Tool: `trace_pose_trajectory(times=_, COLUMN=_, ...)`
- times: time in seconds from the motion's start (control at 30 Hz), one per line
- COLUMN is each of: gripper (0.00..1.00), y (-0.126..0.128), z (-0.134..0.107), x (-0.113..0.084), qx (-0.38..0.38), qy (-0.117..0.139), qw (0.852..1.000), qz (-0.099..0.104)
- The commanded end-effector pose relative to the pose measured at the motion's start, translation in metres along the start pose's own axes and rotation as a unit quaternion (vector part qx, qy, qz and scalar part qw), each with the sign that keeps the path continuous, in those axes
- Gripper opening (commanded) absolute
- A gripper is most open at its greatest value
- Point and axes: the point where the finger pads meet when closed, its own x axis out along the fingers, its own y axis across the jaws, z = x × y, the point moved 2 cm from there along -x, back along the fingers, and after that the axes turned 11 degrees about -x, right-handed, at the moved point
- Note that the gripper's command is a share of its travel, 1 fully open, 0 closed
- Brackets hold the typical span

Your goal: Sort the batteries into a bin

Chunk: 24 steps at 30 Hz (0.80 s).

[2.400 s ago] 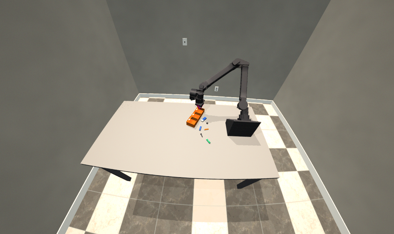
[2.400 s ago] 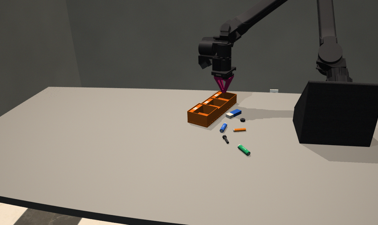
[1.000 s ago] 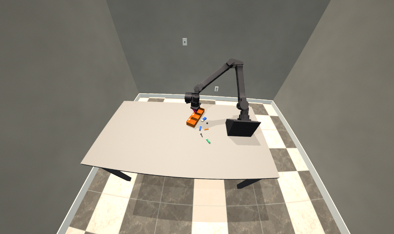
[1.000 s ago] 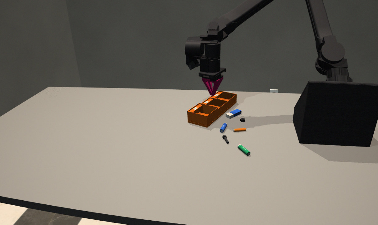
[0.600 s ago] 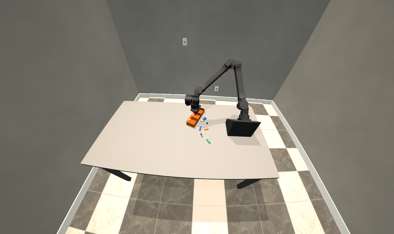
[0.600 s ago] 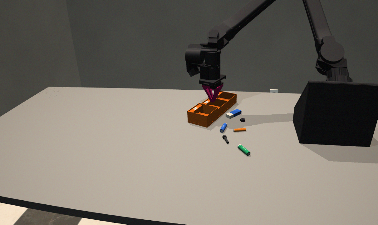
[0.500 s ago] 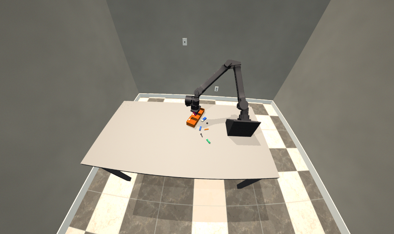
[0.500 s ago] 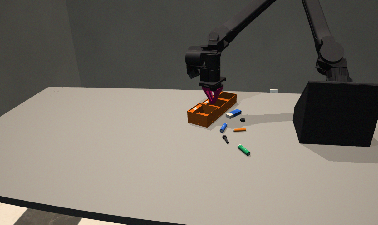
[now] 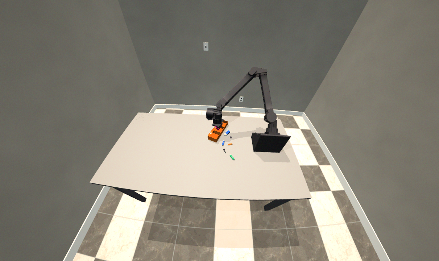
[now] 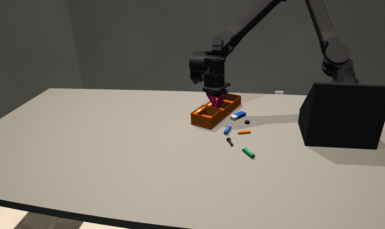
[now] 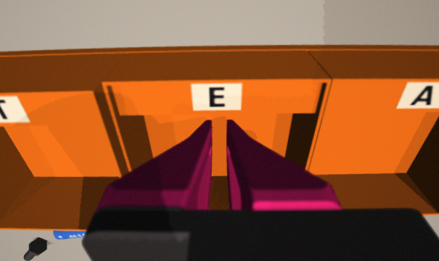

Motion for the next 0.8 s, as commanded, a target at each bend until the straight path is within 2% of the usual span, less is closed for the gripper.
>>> trace_pose_trajectory(times=0.0, gripper=0.08, y=0.0043, z=0.0021, x=-0.0027, qx=-0.01, qy=-0.01, qw=1.0, qz=0.002)
trace_pose_trajectory(times=0.4, gripper=0.08, y=0.0034, z=0.0014, x=-0.0036, qx=-0.01, qy=-0.01, qw=1.0, qz=0.002)
trace_pose_trajectory(times=0.43, gripper=0.08, y=-0.0001, z=0.0081, x=-0.0067, qx=-0.001, qy=-0.013, qw=1.0, qz=0.001)
trace_pose_trajectory(times=0.47, gripper=0.08, y=0.0032, z=0.0015, x=-0.0038, qx=-0.009, qy=-0.011, qw=1.0, qz=0.002)
trace_pose_trajectory(times=0.77, gripper=0.08, y=0.0023, z=0.0014, x=-0.0043, qx=-0.008, qy=-0.011, qw=1.0, qz=0.002)
